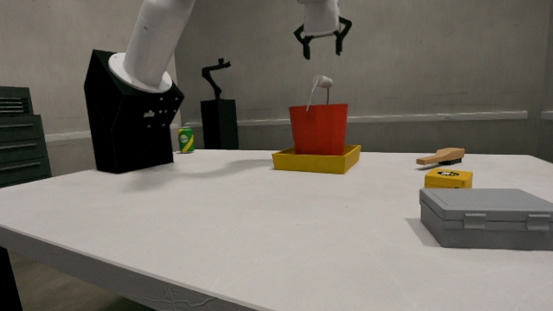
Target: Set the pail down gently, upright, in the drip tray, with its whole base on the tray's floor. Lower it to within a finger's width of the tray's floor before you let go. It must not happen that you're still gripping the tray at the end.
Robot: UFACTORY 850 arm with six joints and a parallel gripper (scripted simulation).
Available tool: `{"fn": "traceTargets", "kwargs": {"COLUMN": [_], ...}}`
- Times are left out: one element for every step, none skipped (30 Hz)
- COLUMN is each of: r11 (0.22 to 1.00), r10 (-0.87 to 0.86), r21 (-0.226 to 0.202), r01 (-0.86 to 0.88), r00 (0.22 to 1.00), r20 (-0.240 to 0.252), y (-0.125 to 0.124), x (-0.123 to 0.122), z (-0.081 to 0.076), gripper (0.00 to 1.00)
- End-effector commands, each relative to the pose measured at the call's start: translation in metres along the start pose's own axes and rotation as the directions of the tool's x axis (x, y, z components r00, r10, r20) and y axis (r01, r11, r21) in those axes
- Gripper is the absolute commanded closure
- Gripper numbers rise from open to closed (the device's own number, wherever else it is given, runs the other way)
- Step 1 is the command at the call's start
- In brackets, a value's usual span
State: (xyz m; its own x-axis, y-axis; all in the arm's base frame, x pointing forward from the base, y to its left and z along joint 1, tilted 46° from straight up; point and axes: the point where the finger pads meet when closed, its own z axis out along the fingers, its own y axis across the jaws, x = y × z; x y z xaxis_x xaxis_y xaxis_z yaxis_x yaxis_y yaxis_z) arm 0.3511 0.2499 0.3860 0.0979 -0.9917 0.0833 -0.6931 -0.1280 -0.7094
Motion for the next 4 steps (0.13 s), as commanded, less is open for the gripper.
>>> {"fn": "traceTargets", "kwargs": {"r11": [1.0,1.0,1.0,1.0], "r10": [0.001,0.001,0.001,0.001], "r21": [0.001,0.001,0.001,0.001], "r01": [-0.001,-0.001,-0.001,-0.001], "r00": [1.0,1.0,1.0,1.0], "r20": [0.001,0.001,0.001,0.001], "y": [-0.0005,-0.0005,-0.0005,-0.0005], "x": [-0.0003,-0.0003,-0.0003,-0.0003], "z": [-0.0004,-0.0004,-0.0004,-0.0004], "gripper": [0.0,0.0,0.0,0.0]}}
